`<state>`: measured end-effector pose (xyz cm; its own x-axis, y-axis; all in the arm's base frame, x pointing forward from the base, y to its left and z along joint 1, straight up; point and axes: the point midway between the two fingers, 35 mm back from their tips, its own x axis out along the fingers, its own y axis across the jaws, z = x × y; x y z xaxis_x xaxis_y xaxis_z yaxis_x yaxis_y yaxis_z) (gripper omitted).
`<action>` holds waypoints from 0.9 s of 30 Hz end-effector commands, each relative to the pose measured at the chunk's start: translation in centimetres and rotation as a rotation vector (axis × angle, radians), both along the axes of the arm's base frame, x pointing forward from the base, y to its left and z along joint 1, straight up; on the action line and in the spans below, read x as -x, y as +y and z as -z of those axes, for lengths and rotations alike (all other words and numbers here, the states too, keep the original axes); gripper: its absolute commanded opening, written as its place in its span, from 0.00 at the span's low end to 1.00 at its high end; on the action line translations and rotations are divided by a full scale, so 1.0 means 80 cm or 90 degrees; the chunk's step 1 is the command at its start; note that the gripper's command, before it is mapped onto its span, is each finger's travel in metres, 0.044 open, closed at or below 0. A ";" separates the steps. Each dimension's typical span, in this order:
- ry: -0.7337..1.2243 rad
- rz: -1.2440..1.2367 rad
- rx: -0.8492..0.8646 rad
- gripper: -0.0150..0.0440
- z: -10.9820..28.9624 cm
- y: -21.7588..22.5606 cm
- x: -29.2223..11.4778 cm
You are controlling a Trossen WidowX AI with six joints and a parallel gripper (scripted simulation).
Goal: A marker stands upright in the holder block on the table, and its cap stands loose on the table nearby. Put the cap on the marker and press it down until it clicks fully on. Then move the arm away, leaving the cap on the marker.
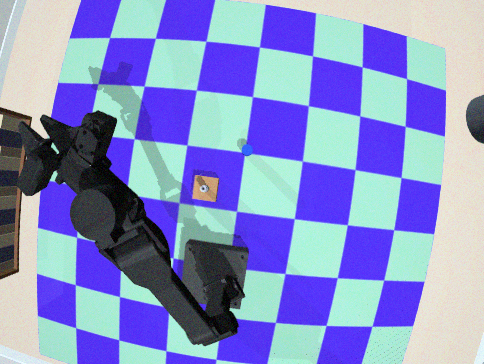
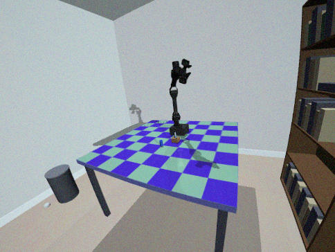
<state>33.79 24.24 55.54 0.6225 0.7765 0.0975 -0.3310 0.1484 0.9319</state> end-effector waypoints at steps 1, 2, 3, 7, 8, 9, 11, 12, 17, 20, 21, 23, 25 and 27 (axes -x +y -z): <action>0.045 0.072 0.099 0.67 0.073 -0.021 -0.058; 0.061 0.088 0.119 0.67 0.090 -0.029 -0.070; 0.076 0.103 0.139 0.67 0.108 -0.038 -0.081; 0.119 0.149 0.225 0.67 0.169 -0.069 -0.113; 0.125 0.157 0.247 0.67 0.182 -0.076 -0.118; 0.130 0.163 0.269 0.67 0.194 -0.083 -0.123; 0.144 0.177 0.332 0.67 0.227 -0.102 -0.135; 0.153 0.182 0.366 0.67 0.246 -0.113 -0.140; 0.203 0.183 0.534 0.67 0.335 -0.171 -0.152; 0.240 0.161 0.634 0.67 0.387 -0.208 -0.149; 0.253 0.149 0.667 0.67 0.405 -0.221 -0.146; 0.282 0.118 0.732 0.67 0.439 -0.246 -0.137; 0.310 0.078 0.791 0.67 0.472 -0.271 -0.125; 0.339 0.030 0.845 0.67 0.502 -0.296 -0.109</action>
